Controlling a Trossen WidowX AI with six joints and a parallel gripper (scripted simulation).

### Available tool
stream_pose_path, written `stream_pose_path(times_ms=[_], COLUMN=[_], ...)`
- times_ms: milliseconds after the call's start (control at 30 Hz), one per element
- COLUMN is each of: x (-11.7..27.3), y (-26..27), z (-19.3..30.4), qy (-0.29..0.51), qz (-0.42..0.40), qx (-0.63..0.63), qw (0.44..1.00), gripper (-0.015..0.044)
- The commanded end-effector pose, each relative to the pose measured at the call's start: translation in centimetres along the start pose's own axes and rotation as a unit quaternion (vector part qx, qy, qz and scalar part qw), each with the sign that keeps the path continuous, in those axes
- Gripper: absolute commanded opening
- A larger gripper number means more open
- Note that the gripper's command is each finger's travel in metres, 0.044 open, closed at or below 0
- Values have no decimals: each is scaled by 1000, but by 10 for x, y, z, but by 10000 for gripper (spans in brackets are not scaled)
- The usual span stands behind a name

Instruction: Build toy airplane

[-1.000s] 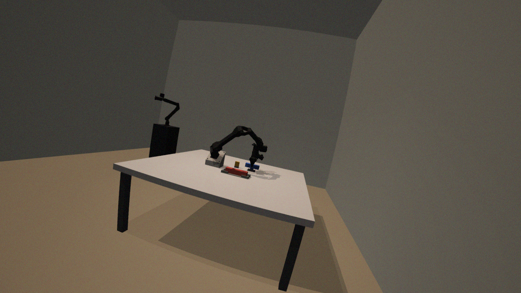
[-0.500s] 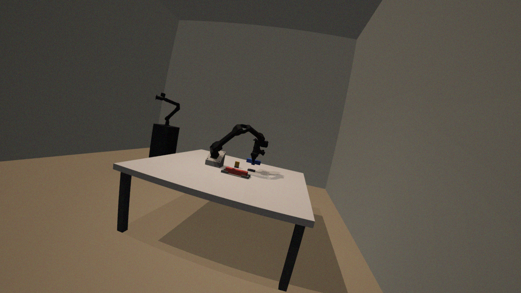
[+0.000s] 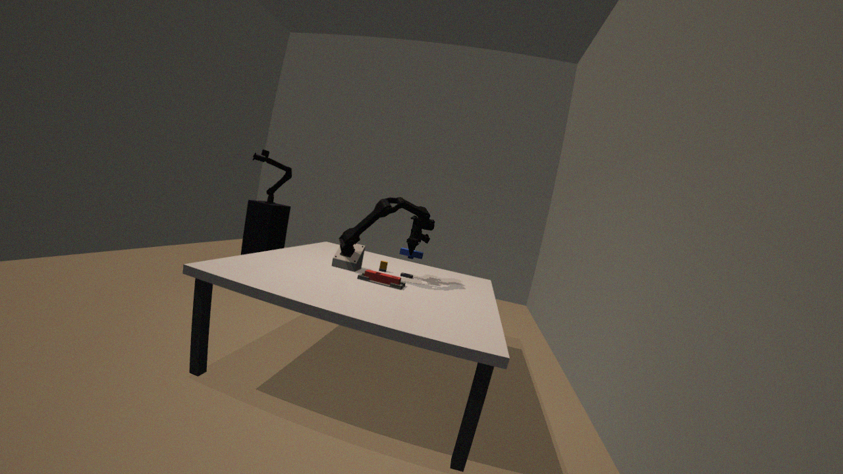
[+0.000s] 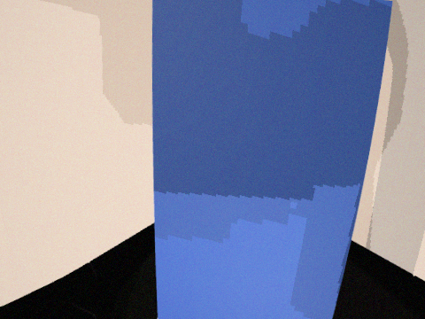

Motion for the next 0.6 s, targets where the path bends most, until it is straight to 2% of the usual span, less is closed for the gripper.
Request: stream_pose_path(times_ms=[0, 200, 567], x=[17, 18, 18], y=[-1, -3, -39], z=[2, 1, -2], qy=[-5, -5, -5], qz=[-4, -5, -9], qx=[-4, 1, 87], qw=[1000, 1000, 996], gripper=[0, 0, 0])
Point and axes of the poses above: the point midway between the two fingers, 35 mm back from their tips, its own x axis back along the fingers, its own y axis across the jaws, z = x × y, the point moved 2 cm from there along x, back along the fingers, and after that the axes turned 4 degrees about -x, right-handed, at the moved point
